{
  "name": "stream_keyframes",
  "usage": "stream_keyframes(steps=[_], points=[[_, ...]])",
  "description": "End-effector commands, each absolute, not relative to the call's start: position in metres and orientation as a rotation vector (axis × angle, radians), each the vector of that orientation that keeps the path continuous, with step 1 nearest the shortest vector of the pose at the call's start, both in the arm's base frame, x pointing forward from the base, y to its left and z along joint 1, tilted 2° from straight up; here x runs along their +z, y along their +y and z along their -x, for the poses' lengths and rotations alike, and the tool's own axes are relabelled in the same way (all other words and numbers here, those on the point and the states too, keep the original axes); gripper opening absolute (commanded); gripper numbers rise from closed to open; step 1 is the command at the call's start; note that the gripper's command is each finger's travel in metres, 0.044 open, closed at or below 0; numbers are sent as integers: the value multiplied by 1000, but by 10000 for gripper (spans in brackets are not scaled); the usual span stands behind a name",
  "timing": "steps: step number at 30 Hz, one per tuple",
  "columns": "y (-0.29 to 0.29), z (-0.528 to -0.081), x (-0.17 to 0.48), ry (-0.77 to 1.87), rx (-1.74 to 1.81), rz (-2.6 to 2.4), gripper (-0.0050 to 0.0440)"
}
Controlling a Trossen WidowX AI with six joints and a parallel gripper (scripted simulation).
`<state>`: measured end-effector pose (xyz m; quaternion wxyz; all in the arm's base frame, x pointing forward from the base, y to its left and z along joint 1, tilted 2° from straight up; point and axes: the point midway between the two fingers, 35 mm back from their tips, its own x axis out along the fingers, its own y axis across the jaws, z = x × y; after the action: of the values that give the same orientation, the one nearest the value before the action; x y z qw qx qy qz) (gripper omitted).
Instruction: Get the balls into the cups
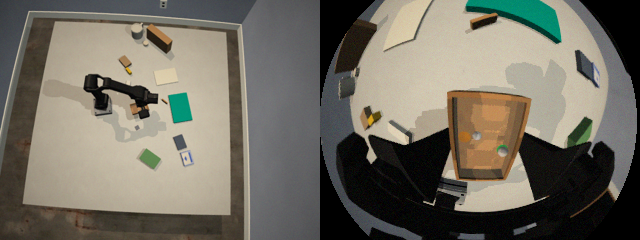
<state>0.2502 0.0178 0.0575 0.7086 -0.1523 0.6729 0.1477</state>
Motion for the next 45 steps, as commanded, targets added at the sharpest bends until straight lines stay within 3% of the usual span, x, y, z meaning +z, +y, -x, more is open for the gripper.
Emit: stream_keyframes(steps=[1,45], points=[[18,-249,58,1483,332,333,0],[17,-249,58,1492,347,318,0]])
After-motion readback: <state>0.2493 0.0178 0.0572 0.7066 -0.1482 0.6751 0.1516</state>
